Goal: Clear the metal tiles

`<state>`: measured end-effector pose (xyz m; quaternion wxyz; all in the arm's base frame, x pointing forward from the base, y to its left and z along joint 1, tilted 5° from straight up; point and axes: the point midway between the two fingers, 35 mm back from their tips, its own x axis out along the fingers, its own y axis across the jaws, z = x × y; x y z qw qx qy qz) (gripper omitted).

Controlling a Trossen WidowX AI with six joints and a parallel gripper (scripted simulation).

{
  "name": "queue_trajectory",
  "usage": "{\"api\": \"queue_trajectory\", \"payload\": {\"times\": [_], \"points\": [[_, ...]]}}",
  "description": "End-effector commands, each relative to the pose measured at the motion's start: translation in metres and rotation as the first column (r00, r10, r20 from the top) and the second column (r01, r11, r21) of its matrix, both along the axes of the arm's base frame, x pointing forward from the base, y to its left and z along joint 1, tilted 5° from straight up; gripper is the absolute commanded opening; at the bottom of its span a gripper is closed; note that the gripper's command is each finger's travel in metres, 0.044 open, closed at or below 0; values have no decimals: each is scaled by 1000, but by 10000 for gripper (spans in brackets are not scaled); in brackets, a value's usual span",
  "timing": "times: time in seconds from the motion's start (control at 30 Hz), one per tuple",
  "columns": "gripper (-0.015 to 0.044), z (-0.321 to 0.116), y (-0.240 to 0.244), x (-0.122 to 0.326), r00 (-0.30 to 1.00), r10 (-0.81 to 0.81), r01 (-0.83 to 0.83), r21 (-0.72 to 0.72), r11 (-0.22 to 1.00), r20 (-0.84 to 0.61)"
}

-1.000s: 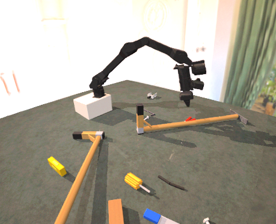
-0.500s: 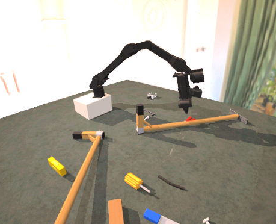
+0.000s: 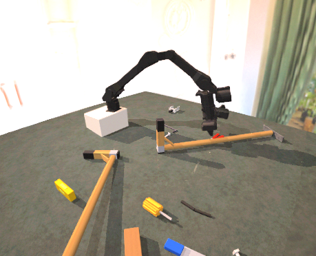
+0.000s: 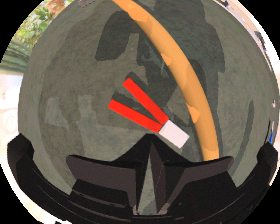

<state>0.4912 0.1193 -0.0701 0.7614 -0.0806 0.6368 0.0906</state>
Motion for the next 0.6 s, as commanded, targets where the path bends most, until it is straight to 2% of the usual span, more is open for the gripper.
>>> {"api": "queue_trajectory", "payload": {"times": [0.0, 0.57], "points": [[0, -5, -2, -1, 1000, -4, 4, -1, 1000, -4], [0, -4, -12, 13, 1000, -4, 4, -2, 1000, 0]]}}
